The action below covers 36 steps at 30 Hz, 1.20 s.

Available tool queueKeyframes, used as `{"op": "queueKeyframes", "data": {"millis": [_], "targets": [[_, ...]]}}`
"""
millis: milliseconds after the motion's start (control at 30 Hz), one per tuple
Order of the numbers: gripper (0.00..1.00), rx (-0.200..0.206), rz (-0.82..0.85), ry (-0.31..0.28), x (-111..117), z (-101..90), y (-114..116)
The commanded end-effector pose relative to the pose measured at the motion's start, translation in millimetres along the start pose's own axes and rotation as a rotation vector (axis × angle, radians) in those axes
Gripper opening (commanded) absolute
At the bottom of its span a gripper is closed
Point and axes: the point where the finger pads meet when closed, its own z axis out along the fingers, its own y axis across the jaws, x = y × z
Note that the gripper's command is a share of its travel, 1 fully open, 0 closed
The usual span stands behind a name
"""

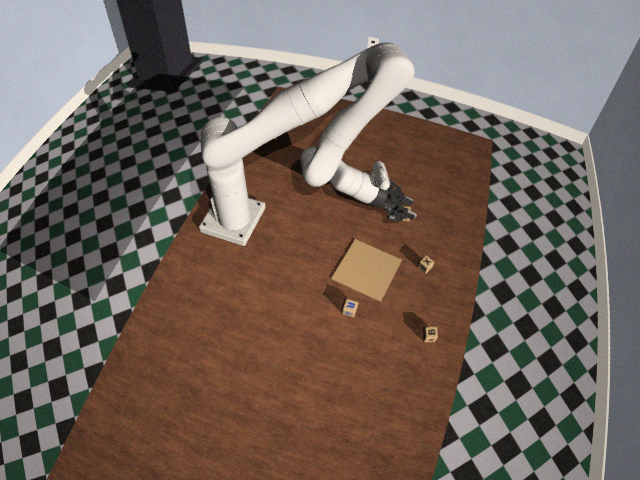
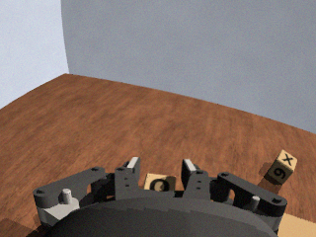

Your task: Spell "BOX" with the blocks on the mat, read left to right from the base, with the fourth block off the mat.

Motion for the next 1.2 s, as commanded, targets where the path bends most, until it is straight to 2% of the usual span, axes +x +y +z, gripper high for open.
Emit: {"op": "queueKeyframes", "data": {"millis": [0, 267, 733, 1167], "targets": [[0.46, 0.002, 0.002, 0.022, 20, -7.0, -1], [0.46, 0.002, 0.002, 0.022, 31, -13.8, -1], [0.46, 0.002, 0.002, 0.019, 31, -14.1, -1], [0.46, 0.002, 0.001, -0.018, 32, -13.2, -1]]}}
